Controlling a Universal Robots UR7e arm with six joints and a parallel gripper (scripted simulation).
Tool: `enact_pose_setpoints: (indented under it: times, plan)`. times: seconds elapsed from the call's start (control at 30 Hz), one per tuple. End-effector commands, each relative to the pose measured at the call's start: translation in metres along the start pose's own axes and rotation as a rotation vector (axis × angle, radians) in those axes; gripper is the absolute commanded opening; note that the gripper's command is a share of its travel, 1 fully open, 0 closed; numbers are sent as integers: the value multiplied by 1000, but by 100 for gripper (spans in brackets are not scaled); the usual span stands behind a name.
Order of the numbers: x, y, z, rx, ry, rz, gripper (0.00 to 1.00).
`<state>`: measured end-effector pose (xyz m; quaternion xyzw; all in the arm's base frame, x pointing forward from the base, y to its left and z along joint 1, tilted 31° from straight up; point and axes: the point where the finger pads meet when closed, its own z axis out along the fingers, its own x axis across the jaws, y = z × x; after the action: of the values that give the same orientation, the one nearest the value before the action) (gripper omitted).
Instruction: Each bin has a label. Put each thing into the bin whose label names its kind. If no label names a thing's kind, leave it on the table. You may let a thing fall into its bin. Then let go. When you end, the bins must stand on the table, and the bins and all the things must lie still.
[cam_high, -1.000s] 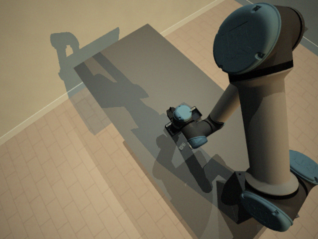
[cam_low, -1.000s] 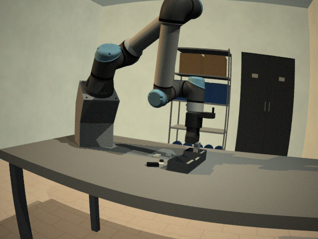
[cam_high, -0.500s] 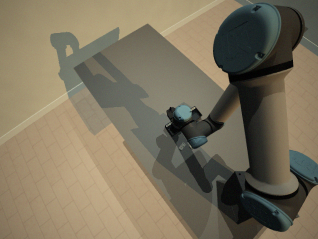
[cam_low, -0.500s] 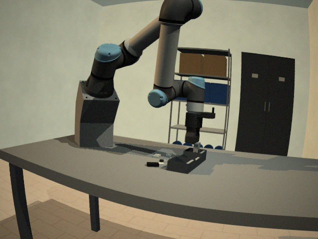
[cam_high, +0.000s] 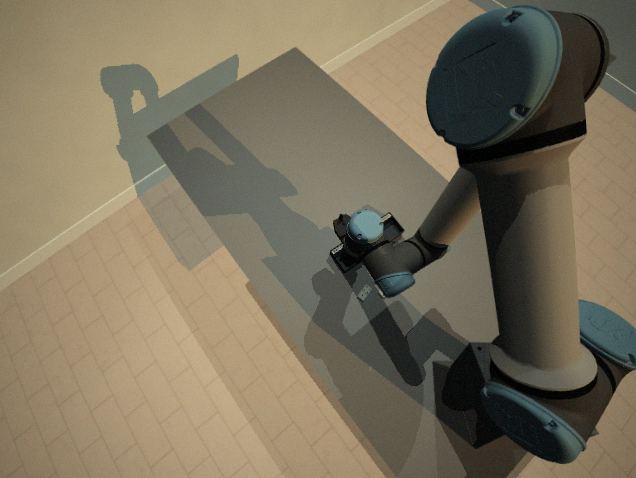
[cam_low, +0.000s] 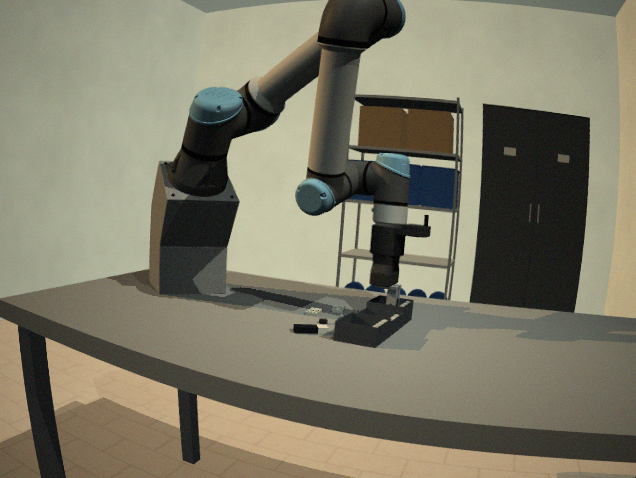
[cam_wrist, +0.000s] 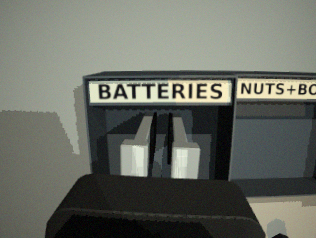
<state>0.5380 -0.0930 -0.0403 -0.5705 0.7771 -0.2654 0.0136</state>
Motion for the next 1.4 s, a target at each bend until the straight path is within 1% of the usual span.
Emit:
enact_pose_setpoints:
  times: [0.0,0.13,0.93,1.03,1.27,1.37]
  plan:
    - [0,0,0,1,0,0,31]
    - [0,0,0,1,0,0,31]
    - [0,0,-30,2,0,0,31]
    - [0,0,-30,2,0,0,31]
    - [0,0,-58,2,0,0,31]
    - [0,0,-60,2,0,0,31]
